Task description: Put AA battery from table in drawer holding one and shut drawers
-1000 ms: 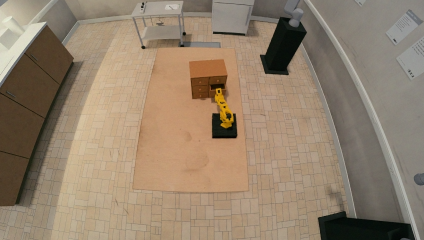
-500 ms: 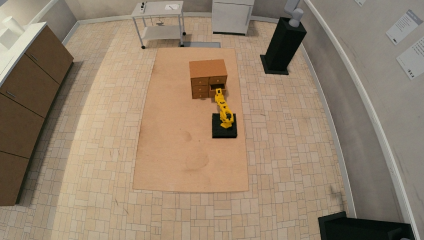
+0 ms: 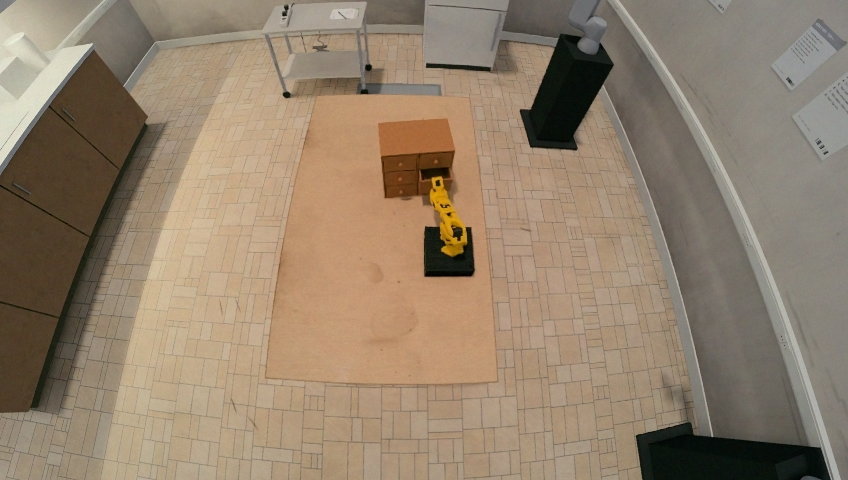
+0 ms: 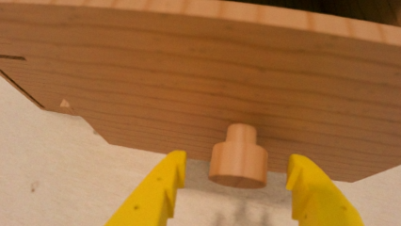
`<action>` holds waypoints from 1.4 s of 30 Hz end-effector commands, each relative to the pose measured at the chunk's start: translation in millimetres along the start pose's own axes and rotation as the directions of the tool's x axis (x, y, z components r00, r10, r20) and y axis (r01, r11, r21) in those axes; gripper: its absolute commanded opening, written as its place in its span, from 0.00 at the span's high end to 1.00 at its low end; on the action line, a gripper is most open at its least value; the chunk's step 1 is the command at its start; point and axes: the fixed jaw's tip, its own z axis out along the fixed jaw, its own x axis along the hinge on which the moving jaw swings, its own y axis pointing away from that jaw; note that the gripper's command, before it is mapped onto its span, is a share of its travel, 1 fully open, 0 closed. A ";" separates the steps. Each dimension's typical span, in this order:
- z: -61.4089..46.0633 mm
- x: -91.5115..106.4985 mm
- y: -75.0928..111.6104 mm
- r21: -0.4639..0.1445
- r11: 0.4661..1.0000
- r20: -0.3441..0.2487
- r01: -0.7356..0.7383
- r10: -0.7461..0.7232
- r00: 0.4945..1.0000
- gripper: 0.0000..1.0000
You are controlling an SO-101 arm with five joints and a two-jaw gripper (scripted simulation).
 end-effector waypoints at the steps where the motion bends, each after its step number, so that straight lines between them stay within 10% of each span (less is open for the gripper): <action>1: -0.6 2.9 -1.6 0.006 1.000 -0.004 0.000 0.000 1.000 0.79; 42: -0.8 2.4 -1.6 0.006 1.000 -0.004 0.000 0.000 1.000 0.89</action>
